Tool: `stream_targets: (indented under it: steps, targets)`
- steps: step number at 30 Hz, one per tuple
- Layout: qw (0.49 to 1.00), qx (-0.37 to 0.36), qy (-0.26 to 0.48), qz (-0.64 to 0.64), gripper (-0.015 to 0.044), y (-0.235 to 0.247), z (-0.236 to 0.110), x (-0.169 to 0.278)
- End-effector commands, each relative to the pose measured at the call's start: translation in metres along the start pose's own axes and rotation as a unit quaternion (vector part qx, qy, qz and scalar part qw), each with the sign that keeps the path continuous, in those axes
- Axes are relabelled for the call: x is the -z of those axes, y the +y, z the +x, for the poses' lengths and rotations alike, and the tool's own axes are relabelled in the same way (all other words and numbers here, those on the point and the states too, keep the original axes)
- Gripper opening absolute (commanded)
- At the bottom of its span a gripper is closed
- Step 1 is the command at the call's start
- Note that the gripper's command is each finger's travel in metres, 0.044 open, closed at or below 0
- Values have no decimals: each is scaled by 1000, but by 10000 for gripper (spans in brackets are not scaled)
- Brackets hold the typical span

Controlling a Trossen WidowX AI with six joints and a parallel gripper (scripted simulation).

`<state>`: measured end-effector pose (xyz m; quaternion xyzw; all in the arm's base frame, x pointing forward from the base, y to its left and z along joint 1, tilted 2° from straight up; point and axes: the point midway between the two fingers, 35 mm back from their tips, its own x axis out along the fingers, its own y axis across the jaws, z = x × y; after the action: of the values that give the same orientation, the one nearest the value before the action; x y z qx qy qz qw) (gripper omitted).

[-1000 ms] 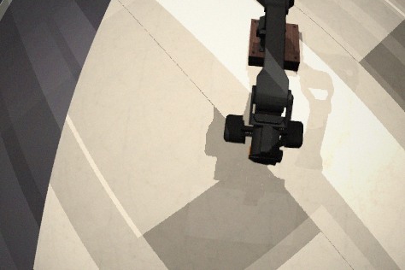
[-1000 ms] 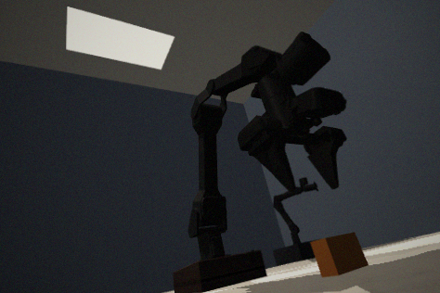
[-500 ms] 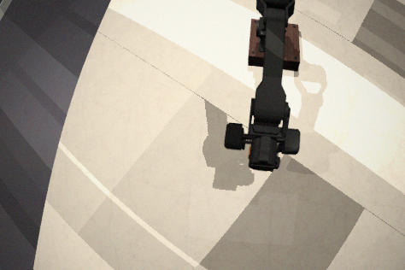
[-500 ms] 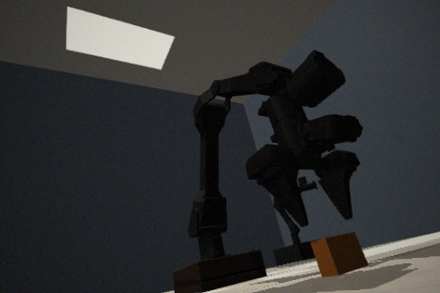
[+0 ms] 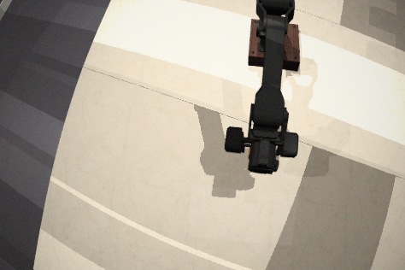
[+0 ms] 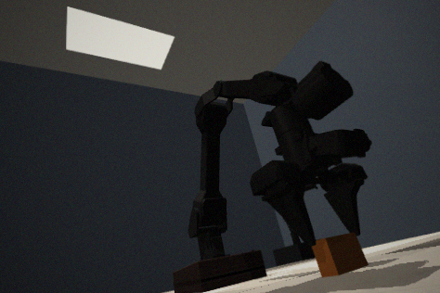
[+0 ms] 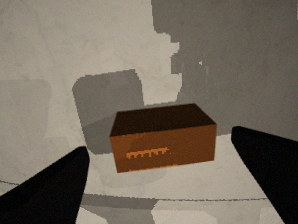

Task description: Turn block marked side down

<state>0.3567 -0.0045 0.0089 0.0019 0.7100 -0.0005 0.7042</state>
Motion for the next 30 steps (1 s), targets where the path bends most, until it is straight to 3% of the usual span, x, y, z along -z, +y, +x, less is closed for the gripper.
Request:
stream_targets:
  steps: [1, 5, 11, 30]
  targets:
    - [1000, 2, 2, 3, 440, -1, 8, 2]
    - [1000, 2, 2, 3, 440, -1, 12, 2]
    - [1000, 2, 2, 3, 282, -1, 12, 2]
    - [1000, 2, 2, 3, 156, -1, 12, 2]
